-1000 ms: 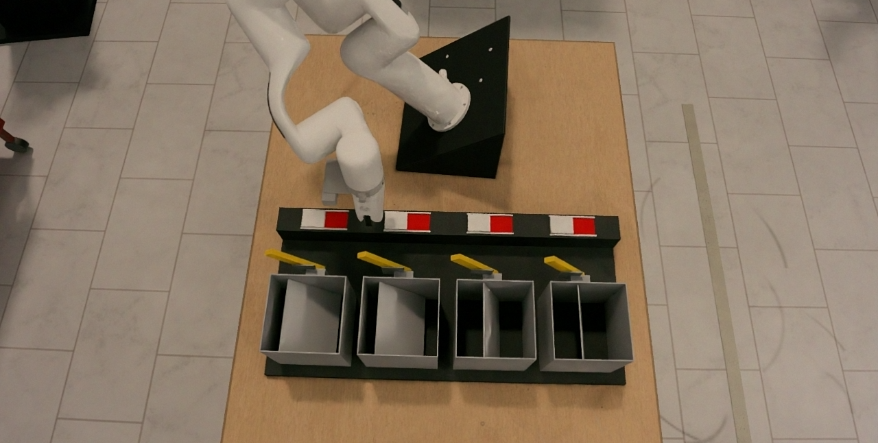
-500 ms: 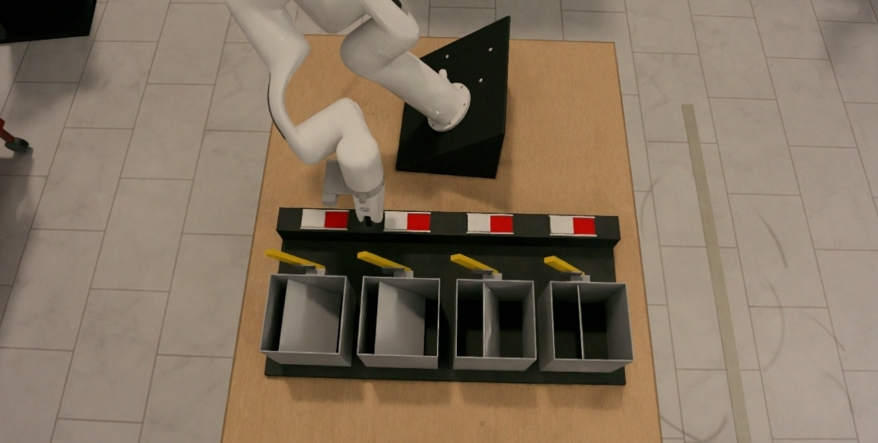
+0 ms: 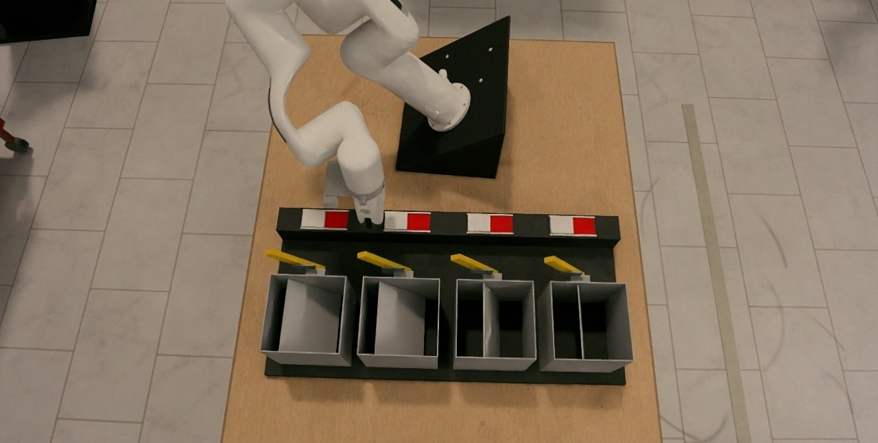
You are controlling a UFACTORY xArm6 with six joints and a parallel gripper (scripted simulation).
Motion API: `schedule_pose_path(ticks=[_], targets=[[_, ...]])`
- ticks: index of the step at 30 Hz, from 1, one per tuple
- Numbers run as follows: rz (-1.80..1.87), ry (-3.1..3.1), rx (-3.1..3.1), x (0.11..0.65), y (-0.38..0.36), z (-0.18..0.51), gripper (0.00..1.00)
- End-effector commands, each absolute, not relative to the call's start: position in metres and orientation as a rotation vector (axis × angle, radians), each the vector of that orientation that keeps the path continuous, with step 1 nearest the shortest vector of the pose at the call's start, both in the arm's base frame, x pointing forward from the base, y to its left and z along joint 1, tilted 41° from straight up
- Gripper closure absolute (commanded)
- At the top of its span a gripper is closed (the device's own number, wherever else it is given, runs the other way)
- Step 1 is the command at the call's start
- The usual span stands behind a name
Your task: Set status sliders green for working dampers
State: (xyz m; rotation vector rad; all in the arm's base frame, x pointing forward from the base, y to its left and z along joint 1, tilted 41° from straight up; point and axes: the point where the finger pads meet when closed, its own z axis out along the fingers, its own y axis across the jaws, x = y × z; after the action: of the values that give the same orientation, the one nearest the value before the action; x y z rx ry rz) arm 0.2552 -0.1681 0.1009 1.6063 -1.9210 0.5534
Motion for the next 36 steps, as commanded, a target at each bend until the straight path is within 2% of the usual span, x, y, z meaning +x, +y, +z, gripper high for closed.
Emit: schedule_pose_path(ticks=[1, 36], targets=[[0.557, -1.922, 1.607, 0.2561, -0.1699, 0.0994, 1.00], [0.557, -1.922, 1.607, 0.2548, -0.1755, 0.0927, 1.00]])
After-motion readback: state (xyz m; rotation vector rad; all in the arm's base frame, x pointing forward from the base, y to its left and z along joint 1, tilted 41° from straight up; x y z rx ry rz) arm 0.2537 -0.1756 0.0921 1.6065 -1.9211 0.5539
